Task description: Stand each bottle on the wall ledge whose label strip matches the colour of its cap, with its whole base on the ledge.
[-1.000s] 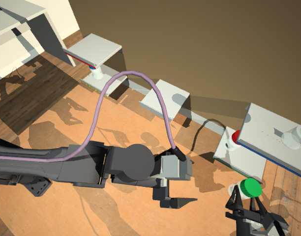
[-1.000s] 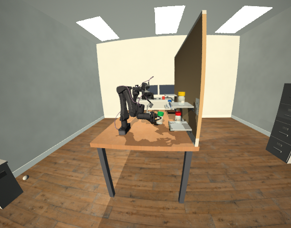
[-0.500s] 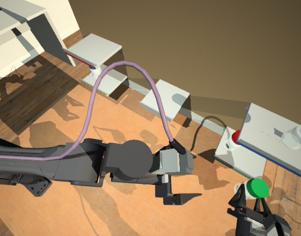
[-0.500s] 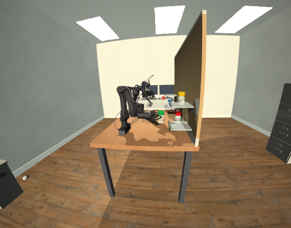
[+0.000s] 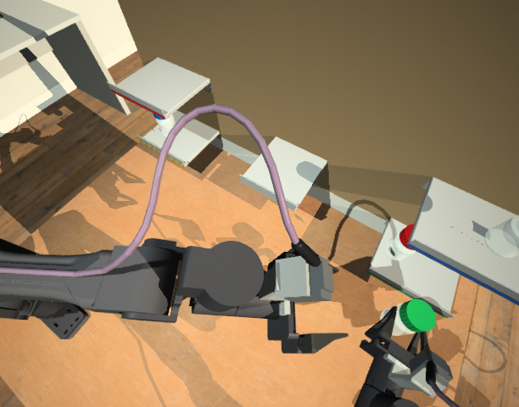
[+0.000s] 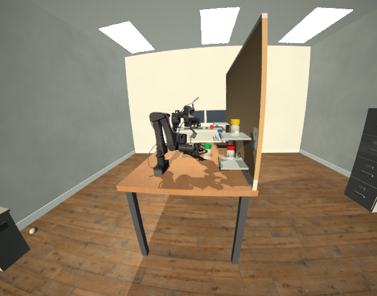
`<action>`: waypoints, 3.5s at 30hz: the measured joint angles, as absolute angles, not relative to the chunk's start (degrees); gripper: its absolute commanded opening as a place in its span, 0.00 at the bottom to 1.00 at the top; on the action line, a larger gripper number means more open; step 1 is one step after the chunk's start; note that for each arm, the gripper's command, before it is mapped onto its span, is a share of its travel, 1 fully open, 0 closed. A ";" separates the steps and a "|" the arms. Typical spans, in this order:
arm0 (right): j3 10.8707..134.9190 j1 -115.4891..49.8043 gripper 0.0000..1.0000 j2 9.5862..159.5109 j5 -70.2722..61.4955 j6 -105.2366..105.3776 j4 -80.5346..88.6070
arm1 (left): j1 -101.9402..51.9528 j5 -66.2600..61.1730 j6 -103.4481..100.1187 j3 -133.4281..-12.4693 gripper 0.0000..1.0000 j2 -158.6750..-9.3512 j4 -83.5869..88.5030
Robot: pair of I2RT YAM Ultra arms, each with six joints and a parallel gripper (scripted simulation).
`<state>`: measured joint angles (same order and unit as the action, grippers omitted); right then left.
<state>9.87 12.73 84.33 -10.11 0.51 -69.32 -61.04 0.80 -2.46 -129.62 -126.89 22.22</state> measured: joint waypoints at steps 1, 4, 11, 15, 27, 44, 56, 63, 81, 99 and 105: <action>9.87 12.27 0.52 84.33 -9.26 0.51 -69.49 | -61.04 0.80 -2.46 -129.62 0.89 -126.89 22.22; 9.87 11.33 0.52 84.33 -7.88 0.51 -69.91 | -61.04 0.80 -2.46 -129.62 0.89 -126.87 22.22; 9.87 11.57 0.52 84.33 -7.18 0.47 -70.52 | -61.04 0.80 -2.46 -129.62 0.89 -126.87 22.22; 9.87 12.47 0.52 85.14 -7.42 0.38 -70.87 | -61.04 0.80 -2.46 -129.62 0.89 -126.87 22.22; 14.46 15.84 0.52 90.26 -10.33 0.32 -70.89 | -61.04 0.80 -2.46 -129.62 0.89 -126.87 22.22; 20.88 19.09 0.52 96.23 -13.37 0.30 -70.83 | -61.04 0.80 -2.46 -129.62 0.89 -126.87 22.22; 21.50 19.31 0.52 96.82 -13.72 0.30 -70.81 | -61.04 0.80 -2.46 -129.62 0.89 -126.87 22.22; 23.29 19.31 0.52 95.46 -13.78 0.30 -66.37 | -61.04 0.80 -2.46 -129.62 0.89 -126.87 22.22; 30.39 18.17 0.52 99.22 -12.34 0.16 -65.89 | -61.04 0.80 -2.46 -129.62 0.89 -126.87 22.22; 40.25 16.51 0.52 108.12 -10.96 -0.03 -65.98 | -61.04 0.80 -2.46 -129.62 0.89 -126.87 22.22; 40.27 16.51 0.52 108.14 -10.96 -0.03 -66.06 | -61.04 0.80 -2.46 -129.62 0.89 -126.87 22.22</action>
<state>40.27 16.51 108.14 -10.96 -0.03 -66.06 -61.04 0.80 -2.46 -129.62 -126.87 22.22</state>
